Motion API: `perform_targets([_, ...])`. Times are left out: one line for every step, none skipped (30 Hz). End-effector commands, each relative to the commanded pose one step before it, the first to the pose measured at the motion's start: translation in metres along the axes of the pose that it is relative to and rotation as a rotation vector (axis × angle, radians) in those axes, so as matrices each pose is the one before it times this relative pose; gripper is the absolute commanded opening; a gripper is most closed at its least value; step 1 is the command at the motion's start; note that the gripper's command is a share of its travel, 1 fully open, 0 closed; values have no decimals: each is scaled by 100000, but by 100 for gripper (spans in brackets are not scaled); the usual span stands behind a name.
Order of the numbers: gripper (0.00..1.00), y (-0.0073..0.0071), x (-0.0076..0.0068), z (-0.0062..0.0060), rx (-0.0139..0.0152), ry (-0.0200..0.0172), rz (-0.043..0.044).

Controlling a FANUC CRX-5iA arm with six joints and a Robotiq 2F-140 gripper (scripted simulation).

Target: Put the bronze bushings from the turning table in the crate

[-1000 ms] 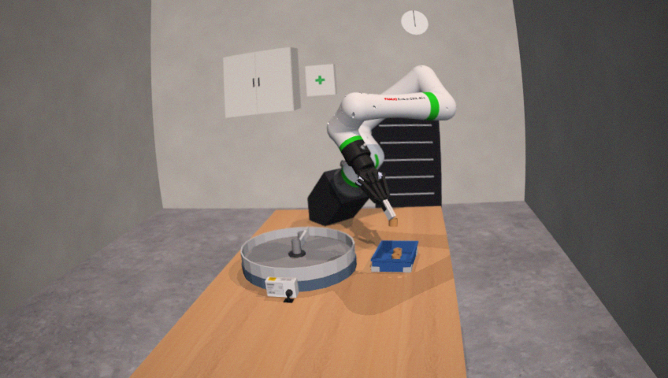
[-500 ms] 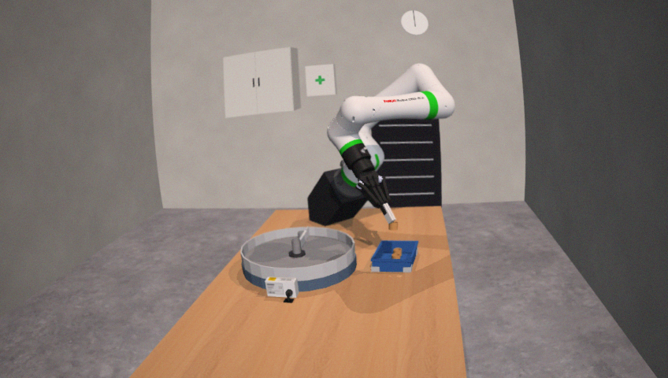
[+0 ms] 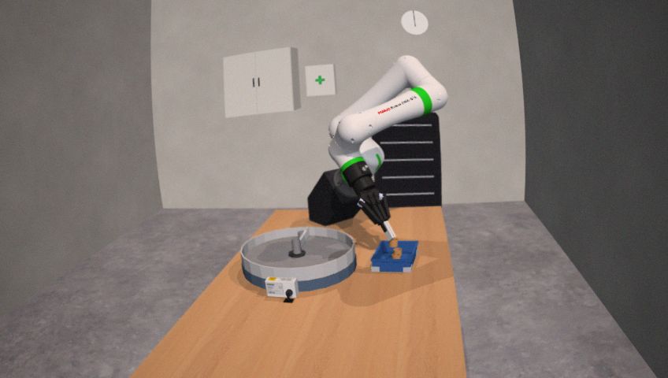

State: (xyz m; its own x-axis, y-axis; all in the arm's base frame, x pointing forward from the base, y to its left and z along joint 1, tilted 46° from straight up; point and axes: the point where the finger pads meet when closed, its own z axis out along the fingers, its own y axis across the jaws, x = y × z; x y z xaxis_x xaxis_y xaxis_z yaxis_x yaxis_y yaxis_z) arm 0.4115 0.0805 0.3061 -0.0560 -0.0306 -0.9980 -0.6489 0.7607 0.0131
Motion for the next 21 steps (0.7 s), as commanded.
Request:
perform_targets([0,-219,1114,1731,77,-220,-231])
perform_targets([0,-2,116,138,0,-2,0])
perform_targets([0,-1,76,90,0,2,0])
perform_targets([0,0,42,50,0,2,0])
perform_targets([0,0,17,20,0,1,0])
perform_targets([0,0,3,3,0,0,0])
perform_targets([0,0,0,0,0,0,0])
perform_targets([0,0,0,0,0,0,0])
perform_targets([0,0,0,0,0,0,0])
perform_targets([0,0,0,0,0,0,0])
perform_targets([0,0,0,0,0,0,0])
perform_targets([0,0,0,0,0,0,0])
perform_targets([0,0,0,0,0,0,0])
perform_targets([0,0,0,0,0,0,0])
perform_targets([0,0,0,0,0,0,0])
perform_targets([0,0,0,0,0,0,0])
perform_targets([0,0,0,0,0,0,0])
perform_targets([0,0,0,0,0,0,0])
perform_targets([0,0,0,0,0,0,0])
perform_targets([0,0,0,0,0,0,0])
perform_targets([0,0,0,0,0,0,0])
